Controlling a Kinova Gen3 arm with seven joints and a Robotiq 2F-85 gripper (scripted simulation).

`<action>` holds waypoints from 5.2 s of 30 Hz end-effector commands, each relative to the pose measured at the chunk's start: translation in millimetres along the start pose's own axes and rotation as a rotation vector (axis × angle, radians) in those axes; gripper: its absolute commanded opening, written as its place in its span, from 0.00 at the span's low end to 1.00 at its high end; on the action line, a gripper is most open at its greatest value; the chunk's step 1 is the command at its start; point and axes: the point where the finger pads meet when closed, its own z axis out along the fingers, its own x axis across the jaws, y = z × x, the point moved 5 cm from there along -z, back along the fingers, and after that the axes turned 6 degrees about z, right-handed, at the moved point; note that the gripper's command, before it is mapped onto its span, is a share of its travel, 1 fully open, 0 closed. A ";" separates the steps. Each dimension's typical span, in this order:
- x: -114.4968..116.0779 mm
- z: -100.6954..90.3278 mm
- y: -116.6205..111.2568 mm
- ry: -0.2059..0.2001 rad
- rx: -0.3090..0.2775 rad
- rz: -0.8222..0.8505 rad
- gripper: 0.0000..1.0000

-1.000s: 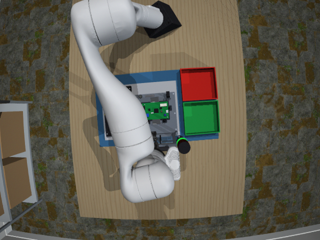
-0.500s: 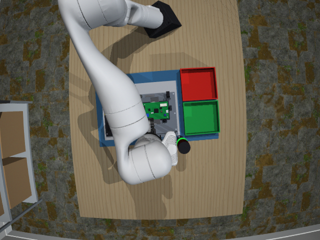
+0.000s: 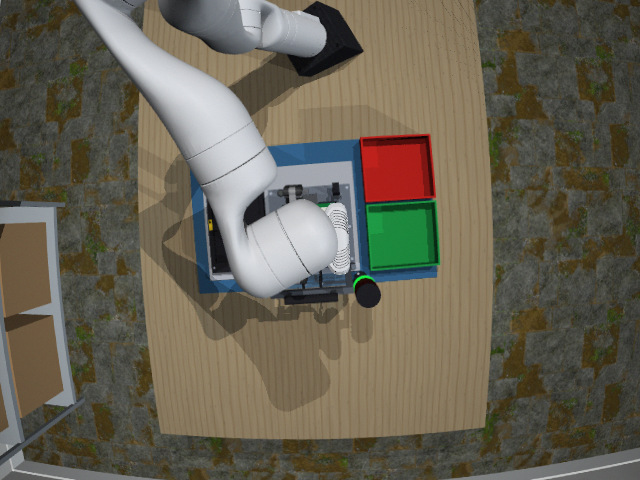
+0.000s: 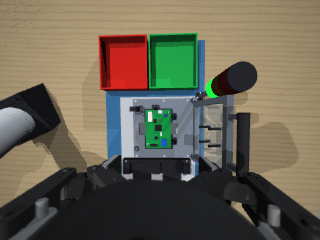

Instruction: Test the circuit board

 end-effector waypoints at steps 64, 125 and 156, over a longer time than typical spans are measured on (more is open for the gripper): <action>-13.3 189.6 -11.6 0.010 0.027 -0.027 1.00; -12.4 250.7 -13.5 0.010 0.027 -0.027 1.00; -12.4 250.7 -13.5 0.010 0.027 -0.027 0.87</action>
